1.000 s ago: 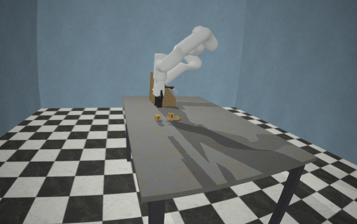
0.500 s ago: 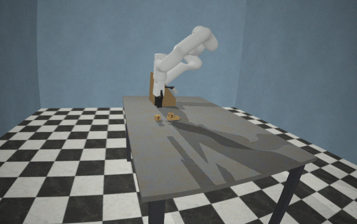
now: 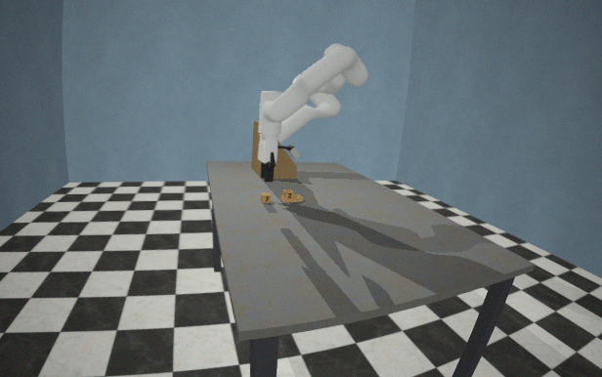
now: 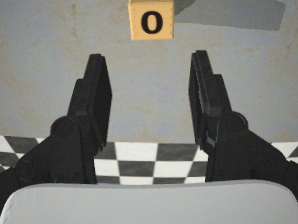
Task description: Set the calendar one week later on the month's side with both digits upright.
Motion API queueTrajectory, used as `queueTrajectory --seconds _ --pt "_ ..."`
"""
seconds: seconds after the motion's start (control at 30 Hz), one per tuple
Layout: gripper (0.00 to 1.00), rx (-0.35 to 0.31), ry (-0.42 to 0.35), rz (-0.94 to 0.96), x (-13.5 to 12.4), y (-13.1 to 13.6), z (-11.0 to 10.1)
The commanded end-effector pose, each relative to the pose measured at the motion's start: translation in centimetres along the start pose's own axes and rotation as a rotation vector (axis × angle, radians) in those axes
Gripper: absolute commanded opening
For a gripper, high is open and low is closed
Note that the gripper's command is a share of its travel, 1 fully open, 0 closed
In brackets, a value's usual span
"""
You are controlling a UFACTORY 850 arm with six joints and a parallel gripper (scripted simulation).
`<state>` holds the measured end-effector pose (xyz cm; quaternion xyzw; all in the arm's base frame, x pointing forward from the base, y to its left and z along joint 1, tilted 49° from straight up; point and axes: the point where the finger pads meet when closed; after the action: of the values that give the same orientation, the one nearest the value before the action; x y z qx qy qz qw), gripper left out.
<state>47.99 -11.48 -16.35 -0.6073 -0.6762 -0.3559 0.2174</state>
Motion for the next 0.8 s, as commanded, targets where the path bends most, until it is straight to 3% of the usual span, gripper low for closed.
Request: queueTrajectory --seconds 0.0,0.77 --pt "0.49 -0.001 -0.001 0.0 0.0 0.1 0.2" --pt "0.49 -0.001 -0.001 0.0 -0.1 0.1 2.8"
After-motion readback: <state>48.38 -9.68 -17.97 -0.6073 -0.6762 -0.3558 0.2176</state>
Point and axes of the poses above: the point where the finger pads meet when closed, its own z axis out along the fingers, its own y axis across the jaws, x = y × z, and after that the axes turned 13 degrees about -z, right-handed
